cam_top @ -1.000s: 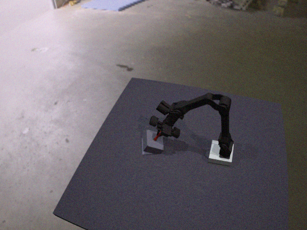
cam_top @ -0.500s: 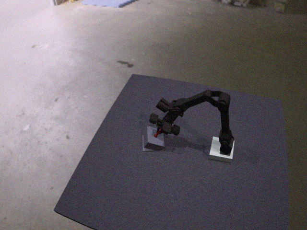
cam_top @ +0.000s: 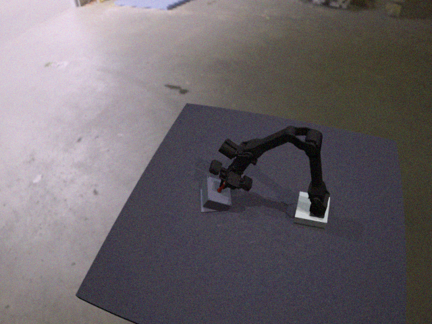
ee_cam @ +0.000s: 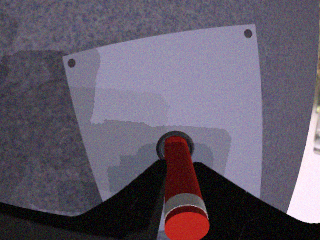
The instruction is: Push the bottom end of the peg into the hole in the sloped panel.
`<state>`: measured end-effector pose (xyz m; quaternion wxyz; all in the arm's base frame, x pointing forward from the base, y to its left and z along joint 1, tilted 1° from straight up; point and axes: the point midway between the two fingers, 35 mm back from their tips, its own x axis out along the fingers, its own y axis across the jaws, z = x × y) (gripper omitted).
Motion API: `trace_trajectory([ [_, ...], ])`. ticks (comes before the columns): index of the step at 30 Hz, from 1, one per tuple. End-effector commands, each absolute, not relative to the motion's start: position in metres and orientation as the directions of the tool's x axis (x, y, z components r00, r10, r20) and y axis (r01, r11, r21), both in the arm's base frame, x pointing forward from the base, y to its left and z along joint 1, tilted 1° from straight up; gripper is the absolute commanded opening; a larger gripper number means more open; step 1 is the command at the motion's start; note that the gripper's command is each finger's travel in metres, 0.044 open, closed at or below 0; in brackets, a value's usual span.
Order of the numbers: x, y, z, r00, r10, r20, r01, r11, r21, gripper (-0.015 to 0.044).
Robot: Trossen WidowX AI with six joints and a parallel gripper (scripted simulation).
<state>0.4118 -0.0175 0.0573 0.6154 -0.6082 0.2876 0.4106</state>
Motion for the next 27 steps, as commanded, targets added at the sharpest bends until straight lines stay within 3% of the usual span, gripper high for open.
trace_trajectory([
  [1,0.4133,-0.0180,0.0539,0.496,0.150,-0.855,-0.857,-0.073,-0.510,0.0000],
  [20,0.4142,-0.0170,0.0520,0.496,0.156,-0.854,-0.856,-0.077,-0.512,0.0000],
  [27,0.4142,-0.0170,0.0520,0.496,0.156,-0.854,-0.856,-0.077,-0.512,0.0184],
])
